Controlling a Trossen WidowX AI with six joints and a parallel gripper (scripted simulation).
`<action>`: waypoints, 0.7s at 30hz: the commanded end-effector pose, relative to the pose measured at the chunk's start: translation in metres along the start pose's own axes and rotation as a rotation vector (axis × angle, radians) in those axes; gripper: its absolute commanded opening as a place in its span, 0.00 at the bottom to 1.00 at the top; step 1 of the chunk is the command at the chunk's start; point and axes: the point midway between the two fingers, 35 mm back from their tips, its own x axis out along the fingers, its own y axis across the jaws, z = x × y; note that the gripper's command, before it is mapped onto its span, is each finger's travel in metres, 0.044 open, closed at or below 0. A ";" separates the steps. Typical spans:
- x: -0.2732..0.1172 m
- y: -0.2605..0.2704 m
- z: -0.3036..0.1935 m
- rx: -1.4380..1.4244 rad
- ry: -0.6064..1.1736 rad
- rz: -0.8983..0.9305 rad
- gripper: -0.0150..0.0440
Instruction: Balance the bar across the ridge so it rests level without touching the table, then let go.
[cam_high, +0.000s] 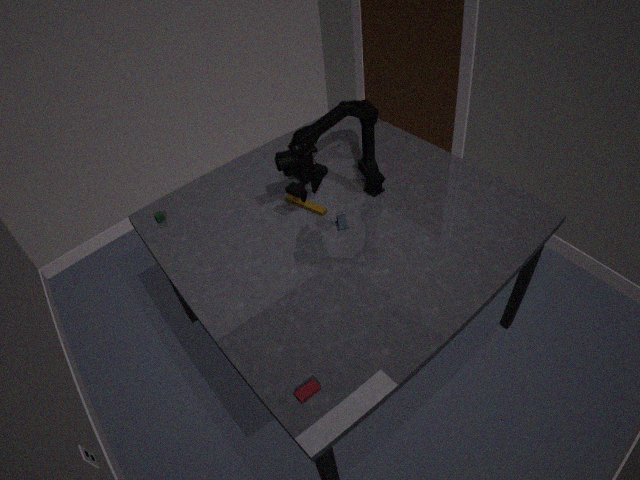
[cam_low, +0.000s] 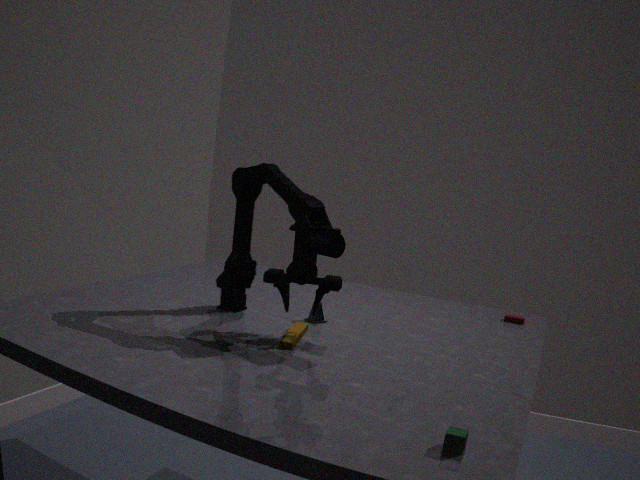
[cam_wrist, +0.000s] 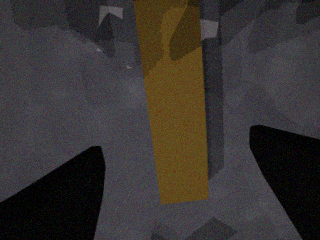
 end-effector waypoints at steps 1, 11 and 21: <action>0.024 -0.004 -0.001 0.005 0.006 -0.017 0.79; 0.030 -0.004 -0.001 0.005 0.006 -0.017 0.79; 0.047 -0.004 -0.001 0.005 0.006 -0.017 0.79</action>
